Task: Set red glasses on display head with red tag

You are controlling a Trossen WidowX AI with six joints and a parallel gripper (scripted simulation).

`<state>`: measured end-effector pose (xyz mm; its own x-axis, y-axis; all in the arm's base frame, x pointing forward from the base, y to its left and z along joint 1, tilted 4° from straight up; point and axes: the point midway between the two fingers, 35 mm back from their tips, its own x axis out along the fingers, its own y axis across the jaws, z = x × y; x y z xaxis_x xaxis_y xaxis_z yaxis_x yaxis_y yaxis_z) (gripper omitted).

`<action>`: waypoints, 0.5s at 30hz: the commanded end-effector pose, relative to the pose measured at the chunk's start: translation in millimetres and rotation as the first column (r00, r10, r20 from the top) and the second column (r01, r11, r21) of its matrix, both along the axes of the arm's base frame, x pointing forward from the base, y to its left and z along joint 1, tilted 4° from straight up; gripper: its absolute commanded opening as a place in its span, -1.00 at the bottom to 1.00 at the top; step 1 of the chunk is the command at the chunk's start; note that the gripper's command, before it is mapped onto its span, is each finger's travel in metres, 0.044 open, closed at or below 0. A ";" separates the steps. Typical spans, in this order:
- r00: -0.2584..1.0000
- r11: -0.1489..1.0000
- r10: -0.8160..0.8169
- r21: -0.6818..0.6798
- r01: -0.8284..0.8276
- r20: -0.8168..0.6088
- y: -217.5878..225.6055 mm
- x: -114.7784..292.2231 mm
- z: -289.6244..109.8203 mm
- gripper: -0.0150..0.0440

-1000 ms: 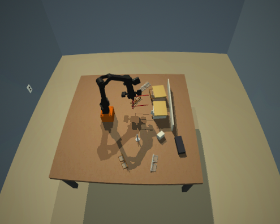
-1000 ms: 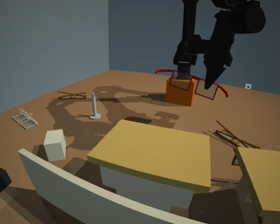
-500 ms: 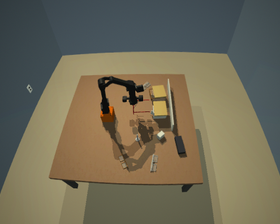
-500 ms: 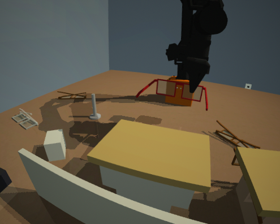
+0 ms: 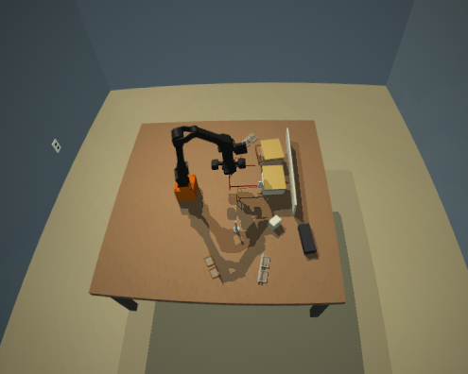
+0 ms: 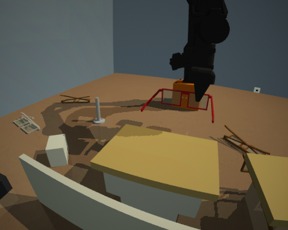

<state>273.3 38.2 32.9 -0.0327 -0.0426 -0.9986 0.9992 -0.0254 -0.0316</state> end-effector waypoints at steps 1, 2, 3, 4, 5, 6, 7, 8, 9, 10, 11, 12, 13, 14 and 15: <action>1.000 1.000 0.002 -0.019 -0.002 0.004 -0.7 -0.6 -5.4 -0.49; 1.000 1.000 0.002 -0.021 -0.002 0.005 -0.8 -0.6 -6.5 -0.49; 1.000 1.000 0.002 -0.023 -0.002 0.005 -1.0 -0.7 -7.7 -0.49; 1.000 1.000 0.002 -0.024 -0.002 0.005 -1.1 -0.8 -8.7 -0.49; 1.000 1.000 0.002 -0.024 -0.002 0.005 -1.2 -0.9 -9.8 -0.49; 1.000 1.000 0.002 -0.024 -0.002 0.005 -1.2 -0.9 -10.8 -0.49; 1.000 1.000 0.002 -0.024 -0.002 0.005 -1.2 -1.0 -11.9 -0.49; 1.000 1.000 0.002 -0.024 -0.002 0.005 -1.3 -1.0 -12.9 -0.49; 1.000 1.000 0.002 -0.024 -0.002 0.005 -1.3 -1.1 -13.8 -0.49; 1.000 1.000 0.002 -0.024 -0.002 0.005 -1.3 -1.1 -14.8 -0.49; 1.000 1.000 0.002 -0.024 -0.002 0.005 -1.3 -1.1 -15.8 -0.49; 1.000 1.000 0.002 -0.024 -0.002 0.005 -1.4 -1.2 -16.8 -0.49; 1.000 1.000 0.002 -0.024 -0.002 0.005 -1.4 -1.2 -17.7 -0.49; 1.000 1.000 0.002 -0.024 -0.002 0.004 -1.4 -1.3 -18.7 -0.49; 1.000 1.000 0.002 -0.024 -0.002 0.004 -1.5 -1.3 -19.7 -0.49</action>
<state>272.7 37.7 17.6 -0.0254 -0.0597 -0.9979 0.9995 -0.0210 -0.0242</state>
